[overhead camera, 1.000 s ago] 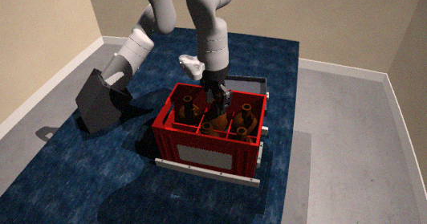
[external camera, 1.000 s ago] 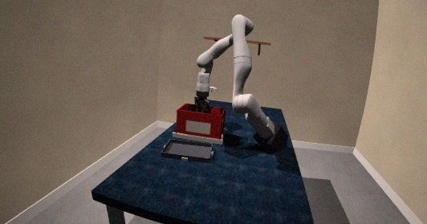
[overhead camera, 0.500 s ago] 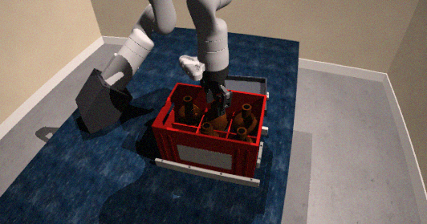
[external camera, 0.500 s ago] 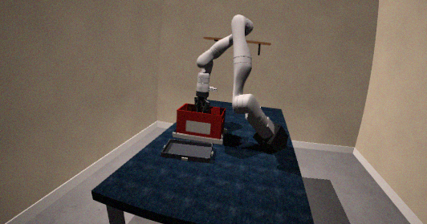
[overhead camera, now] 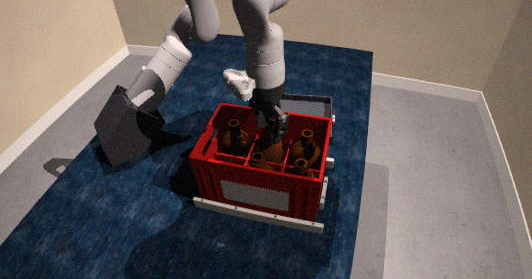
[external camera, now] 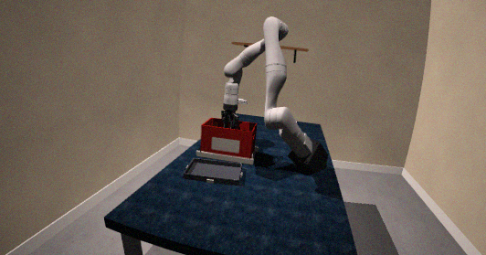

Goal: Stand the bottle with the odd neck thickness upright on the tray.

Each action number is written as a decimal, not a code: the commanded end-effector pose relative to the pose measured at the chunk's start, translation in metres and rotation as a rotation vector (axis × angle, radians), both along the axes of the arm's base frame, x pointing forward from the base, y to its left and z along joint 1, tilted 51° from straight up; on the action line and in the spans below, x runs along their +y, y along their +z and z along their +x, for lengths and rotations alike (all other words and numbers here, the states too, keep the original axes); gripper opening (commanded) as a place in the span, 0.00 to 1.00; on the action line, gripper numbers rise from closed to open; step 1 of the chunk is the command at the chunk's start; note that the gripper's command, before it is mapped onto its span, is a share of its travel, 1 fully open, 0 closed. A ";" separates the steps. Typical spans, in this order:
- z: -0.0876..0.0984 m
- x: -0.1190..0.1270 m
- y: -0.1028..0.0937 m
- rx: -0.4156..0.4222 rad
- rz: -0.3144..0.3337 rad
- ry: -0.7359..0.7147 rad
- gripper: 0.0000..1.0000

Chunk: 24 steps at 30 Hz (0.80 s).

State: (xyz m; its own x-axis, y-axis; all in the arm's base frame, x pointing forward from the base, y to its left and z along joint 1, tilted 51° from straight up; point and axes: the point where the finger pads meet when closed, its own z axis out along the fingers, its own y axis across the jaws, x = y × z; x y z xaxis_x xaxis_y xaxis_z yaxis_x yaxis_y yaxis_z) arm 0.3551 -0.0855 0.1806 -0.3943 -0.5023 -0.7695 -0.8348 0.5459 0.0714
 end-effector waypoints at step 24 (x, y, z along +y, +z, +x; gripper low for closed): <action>0.000 0.000 0.000 0.000 0.000 -0.001 0.00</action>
State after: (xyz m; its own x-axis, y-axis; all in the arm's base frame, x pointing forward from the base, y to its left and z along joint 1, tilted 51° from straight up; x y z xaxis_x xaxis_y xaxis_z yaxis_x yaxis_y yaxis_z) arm 0.3551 -0.0855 0.1806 -0.3943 -0.5023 -0.7695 -0.8348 0.5459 0.0714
